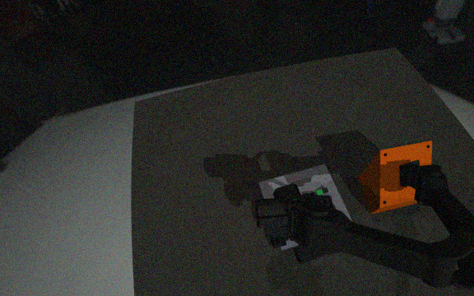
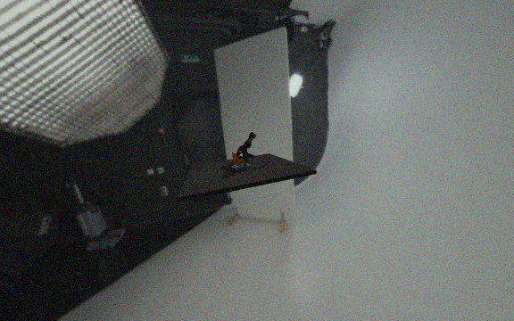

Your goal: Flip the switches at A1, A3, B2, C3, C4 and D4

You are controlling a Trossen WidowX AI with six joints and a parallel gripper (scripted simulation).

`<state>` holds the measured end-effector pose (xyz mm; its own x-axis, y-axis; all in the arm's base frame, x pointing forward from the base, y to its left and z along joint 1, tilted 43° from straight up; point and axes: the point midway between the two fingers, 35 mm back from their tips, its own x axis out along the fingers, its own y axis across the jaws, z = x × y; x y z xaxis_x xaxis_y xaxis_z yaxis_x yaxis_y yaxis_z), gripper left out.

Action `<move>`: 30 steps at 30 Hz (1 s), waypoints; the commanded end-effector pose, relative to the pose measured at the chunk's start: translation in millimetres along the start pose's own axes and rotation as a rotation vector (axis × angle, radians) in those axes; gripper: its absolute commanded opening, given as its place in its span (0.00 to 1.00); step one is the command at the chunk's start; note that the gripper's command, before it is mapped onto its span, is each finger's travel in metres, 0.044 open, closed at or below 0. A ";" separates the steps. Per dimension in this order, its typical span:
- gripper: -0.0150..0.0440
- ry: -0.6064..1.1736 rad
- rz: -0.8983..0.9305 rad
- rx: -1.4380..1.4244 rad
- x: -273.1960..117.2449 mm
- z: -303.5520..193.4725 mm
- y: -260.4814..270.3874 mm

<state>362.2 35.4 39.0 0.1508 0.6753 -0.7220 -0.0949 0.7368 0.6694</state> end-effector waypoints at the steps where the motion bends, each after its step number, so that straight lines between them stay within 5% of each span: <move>1: 0.25 0.001 0.003 0.005 1.1 -0.6 0.1; 30: 0.25 0.001 0.003 0.005 3.5 -0.6 0.1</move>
<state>362.1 37.1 36.9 0.1496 0.6756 -0.7219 -0.0937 0.7365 0.6699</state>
